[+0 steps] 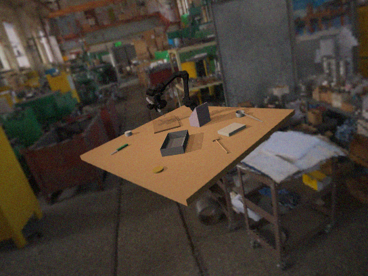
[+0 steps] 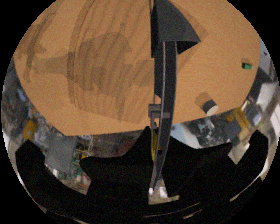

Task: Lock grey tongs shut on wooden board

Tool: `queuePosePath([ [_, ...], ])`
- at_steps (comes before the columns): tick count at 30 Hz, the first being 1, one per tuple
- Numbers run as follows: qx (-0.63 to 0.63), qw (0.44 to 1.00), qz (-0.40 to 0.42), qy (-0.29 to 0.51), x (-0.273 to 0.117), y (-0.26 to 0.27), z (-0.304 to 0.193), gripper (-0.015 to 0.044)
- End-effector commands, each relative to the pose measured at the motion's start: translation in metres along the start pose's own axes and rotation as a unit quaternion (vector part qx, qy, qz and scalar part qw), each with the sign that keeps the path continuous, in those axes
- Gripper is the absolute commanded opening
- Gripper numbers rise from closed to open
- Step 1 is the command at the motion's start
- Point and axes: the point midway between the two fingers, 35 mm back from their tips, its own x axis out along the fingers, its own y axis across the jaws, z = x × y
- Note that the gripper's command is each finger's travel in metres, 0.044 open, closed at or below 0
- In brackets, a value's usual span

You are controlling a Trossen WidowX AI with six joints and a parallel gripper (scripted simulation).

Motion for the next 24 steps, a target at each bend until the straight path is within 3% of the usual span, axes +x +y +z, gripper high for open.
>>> queuePosePath([
  [1, -0.007, 0.999, 0.002, 0.036, -0.002, -0.001, 0.0, -0.015],
  [24, -0.002, 0.983, 0.055, 0.176, -0.024, 0.019, 0.027, -0.015],
])
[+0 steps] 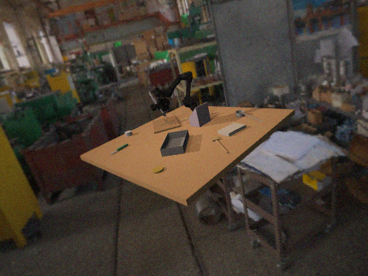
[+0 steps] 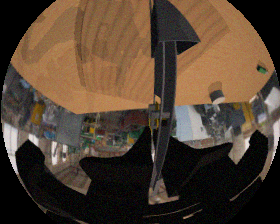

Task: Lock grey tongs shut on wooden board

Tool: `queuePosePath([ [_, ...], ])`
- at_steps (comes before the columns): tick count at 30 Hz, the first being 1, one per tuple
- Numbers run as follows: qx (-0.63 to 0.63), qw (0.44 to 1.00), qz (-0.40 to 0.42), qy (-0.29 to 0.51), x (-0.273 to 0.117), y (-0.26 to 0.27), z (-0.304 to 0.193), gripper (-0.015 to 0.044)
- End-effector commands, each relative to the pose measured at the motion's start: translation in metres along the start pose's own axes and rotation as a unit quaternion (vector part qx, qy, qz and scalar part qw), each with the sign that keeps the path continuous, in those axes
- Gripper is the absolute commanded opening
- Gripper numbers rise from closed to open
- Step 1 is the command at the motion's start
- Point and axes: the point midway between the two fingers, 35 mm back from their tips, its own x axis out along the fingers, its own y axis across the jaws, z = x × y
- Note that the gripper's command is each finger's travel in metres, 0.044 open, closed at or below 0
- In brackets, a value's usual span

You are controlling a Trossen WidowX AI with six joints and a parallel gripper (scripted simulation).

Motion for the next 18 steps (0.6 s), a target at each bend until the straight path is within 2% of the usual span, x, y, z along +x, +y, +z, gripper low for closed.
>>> queuePosePath([
  [1, 0.005, 1.0, 0.014, 0.013, -0.0064, 0.0079, 0.0047, -0.015],
  [18, 0.011, 0.999, 0.03, 0.022, -0.0134, 0.0177, 0.0124, -0.015],
])
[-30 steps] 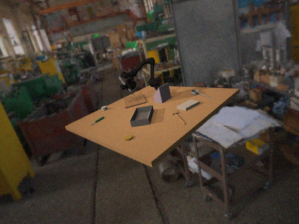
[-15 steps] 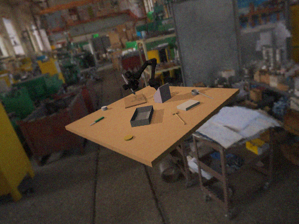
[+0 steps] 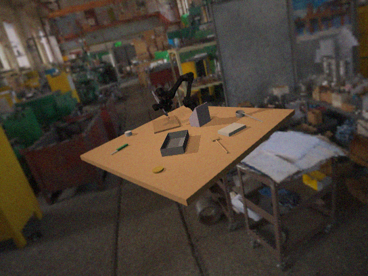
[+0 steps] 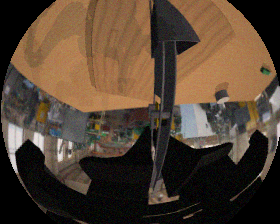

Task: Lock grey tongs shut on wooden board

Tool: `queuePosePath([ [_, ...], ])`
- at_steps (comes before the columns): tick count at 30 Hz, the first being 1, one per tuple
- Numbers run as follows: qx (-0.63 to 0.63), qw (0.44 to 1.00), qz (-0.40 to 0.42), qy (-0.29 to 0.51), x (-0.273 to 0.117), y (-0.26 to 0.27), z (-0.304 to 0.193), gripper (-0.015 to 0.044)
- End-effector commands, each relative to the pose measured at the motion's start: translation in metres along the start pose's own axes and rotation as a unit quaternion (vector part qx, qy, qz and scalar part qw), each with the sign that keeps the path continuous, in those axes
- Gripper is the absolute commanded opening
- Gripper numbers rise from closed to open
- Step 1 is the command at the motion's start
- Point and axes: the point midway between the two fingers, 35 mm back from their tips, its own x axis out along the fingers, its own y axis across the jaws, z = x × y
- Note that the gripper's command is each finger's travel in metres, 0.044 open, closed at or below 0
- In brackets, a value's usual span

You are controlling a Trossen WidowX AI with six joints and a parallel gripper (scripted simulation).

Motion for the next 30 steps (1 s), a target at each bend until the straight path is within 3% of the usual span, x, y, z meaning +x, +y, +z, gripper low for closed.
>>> queuePosePath([
  [1, -0.001, 1.0, 0.002, 0.001, -0.0003, 0.0009, -0.0003, -0.015],
  [30, -0.003, 1.0, -0.004, -0.003, 0.0025, -0.0035, -0.0034, -0.015],
])
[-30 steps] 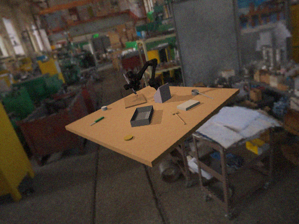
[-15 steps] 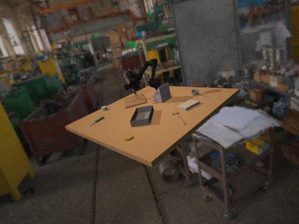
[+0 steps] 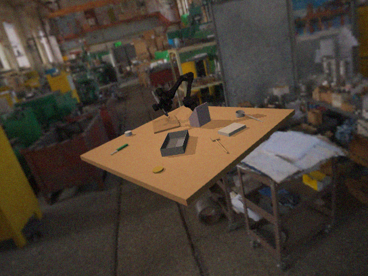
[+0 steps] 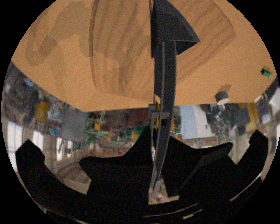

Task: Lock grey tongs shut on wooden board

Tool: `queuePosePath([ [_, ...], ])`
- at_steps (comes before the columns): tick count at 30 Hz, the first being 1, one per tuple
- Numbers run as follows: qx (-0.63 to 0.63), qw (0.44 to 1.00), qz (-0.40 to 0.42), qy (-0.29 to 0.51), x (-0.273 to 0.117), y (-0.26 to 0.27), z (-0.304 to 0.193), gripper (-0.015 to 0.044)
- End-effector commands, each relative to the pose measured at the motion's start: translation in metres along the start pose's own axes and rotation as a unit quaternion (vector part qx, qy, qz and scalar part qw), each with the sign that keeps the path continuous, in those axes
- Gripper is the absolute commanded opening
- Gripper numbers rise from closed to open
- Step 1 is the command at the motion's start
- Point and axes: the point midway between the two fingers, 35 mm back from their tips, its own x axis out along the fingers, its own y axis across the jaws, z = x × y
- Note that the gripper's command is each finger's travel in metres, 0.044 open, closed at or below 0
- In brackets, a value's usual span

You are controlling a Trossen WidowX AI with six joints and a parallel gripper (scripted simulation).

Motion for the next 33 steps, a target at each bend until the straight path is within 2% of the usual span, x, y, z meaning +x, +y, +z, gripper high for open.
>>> queuePosePath([
  [1, 0.002, 1.0, -0.009, -0.003, 0.003, -0.005, -0.005, -0.015],
  [16, -0.014, 0.996, -0.06, -0.07, 0.026, -0.032, -0.022, -0.015],
  [33, 0.001, 0.976, -0.073, -0.207, 0.036, -0.032, -0.027, -0.015],
])
